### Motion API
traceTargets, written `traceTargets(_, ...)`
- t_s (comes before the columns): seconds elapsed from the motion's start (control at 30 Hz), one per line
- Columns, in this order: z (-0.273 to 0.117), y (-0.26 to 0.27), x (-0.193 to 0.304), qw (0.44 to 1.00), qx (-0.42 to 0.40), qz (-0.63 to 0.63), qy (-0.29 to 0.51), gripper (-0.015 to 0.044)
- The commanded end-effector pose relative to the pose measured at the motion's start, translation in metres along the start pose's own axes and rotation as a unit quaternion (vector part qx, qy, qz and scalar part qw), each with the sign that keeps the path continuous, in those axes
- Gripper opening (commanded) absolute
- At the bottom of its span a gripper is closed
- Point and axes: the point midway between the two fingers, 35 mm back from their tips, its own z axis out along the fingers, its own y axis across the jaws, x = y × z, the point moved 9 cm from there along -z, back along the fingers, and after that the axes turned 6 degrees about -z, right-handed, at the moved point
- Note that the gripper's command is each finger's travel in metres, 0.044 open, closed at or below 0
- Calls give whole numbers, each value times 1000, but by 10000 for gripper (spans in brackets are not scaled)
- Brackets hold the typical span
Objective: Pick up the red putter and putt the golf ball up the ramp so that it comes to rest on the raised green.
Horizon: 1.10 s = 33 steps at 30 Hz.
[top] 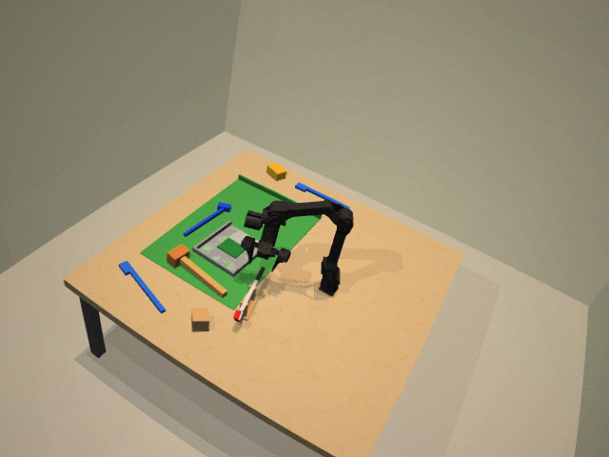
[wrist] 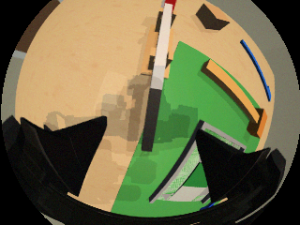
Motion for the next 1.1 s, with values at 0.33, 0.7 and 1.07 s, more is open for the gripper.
traceTargets(0.33, 25, 0, 8, 1000, -6, -2, 5, 440)
traceTargets(0.7, 46, 0, 14, 1000, -6, -2, 5, 440)
traceTargets(1.07, 58, 1, 17, 1000, -6, -2, 5, 440)
